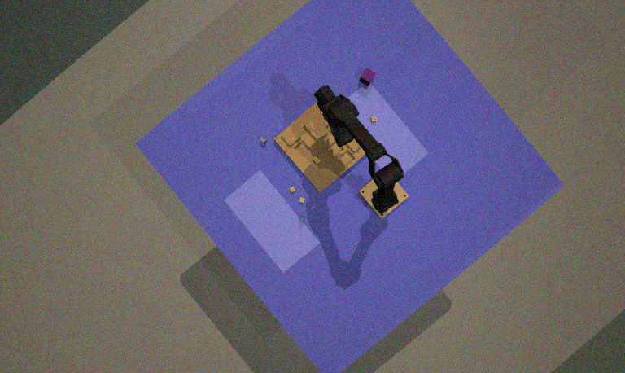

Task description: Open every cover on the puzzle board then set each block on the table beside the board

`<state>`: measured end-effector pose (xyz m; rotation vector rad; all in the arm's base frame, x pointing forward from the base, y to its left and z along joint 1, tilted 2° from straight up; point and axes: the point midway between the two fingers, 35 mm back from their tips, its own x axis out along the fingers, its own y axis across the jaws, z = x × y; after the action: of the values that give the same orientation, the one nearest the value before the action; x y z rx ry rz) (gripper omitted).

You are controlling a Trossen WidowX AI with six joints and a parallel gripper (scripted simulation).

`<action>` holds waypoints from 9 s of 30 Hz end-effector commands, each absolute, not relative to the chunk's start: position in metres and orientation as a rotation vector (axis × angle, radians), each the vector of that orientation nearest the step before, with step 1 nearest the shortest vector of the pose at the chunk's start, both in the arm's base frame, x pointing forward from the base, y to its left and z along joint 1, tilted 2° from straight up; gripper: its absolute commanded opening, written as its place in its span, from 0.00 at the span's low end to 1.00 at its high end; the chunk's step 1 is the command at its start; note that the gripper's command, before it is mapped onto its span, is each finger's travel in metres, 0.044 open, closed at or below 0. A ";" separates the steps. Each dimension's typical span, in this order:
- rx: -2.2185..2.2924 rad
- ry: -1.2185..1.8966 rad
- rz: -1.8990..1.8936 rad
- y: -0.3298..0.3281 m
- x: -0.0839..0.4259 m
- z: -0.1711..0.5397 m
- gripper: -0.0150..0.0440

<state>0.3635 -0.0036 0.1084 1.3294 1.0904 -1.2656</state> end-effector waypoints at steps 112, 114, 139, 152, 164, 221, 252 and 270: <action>1.329 1.089 -1.277 -0.006 0.365 0.073 0.39; 1.329 1.089 -1.277 -0.006 0.364 0.075 0.39; 0.694 1.399 -0.685 -0.016 0.363 0.115 0.25; 0.694 1.399 -0.685 -0.017 0.365 0.066 0.25; 0.694 1.399 -0.685 -0.018 0.366 0.058 0.25; 0.831 1.352 -0.813 -0.005 0.361 0.108 0.50; 0.566 1.438 -0.564 -0.006 0.361 0.105 0.50; 0.354 1.484 -0.363 -0.006 0.361 0.099 0.50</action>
<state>0.3615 -0.0057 0.1011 0.3978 1.4770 -0.3995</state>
